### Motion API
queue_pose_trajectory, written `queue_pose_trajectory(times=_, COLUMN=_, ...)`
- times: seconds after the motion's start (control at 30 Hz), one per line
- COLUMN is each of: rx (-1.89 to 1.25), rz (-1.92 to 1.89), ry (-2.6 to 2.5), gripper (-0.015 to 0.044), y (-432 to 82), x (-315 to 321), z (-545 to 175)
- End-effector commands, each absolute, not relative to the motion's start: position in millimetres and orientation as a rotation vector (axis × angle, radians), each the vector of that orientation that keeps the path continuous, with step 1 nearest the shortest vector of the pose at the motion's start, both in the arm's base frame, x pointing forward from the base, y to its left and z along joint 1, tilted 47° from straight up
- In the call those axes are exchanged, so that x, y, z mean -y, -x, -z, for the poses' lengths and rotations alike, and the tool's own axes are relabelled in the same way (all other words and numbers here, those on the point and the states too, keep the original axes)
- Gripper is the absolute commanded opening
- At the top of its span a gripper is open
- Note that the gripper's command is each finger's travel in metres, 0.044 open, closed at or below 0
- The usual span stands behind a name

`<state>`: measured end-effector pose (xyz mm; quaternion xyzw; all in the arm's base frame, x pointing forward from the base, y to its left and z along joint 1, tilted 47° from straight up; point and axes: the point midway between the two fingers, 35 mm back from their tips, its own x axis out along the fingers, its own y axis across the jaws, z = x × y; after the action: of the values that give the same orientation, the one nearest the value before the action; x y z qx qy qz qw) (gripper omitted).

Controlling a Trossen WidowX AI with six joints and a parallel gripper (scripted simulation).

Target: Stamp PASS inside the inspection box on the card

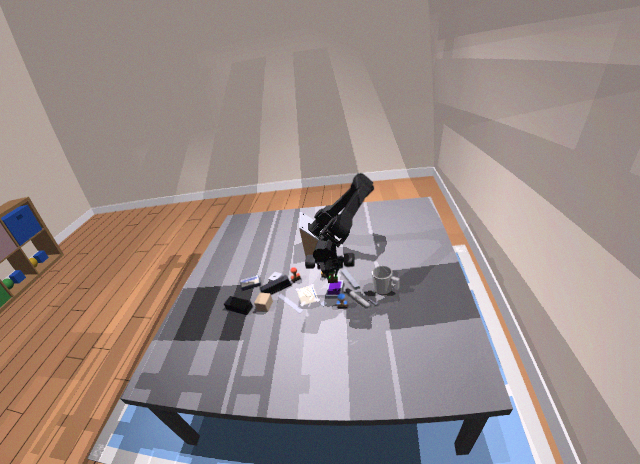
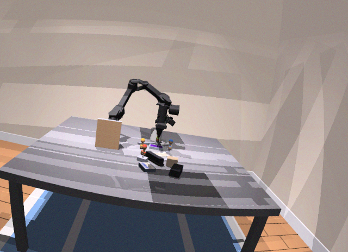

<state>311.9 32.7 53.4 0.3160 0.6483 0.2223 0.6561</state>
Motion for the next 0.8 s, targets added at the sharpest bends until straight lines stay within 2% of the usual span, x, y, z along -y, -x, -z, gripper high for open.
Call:
queue_pose_trajectory(times=0.0, rx=-1.470, rz=-0.502, ry=-0.727, gripper=0.0000, y=-311, x=-35, z=-51)
queue_pose_trajectory(times=0.77, rx=-1.468, rz=-0.503, ry=-0.724, gripper=0.0000, y=-312, x=-46, z=-41)
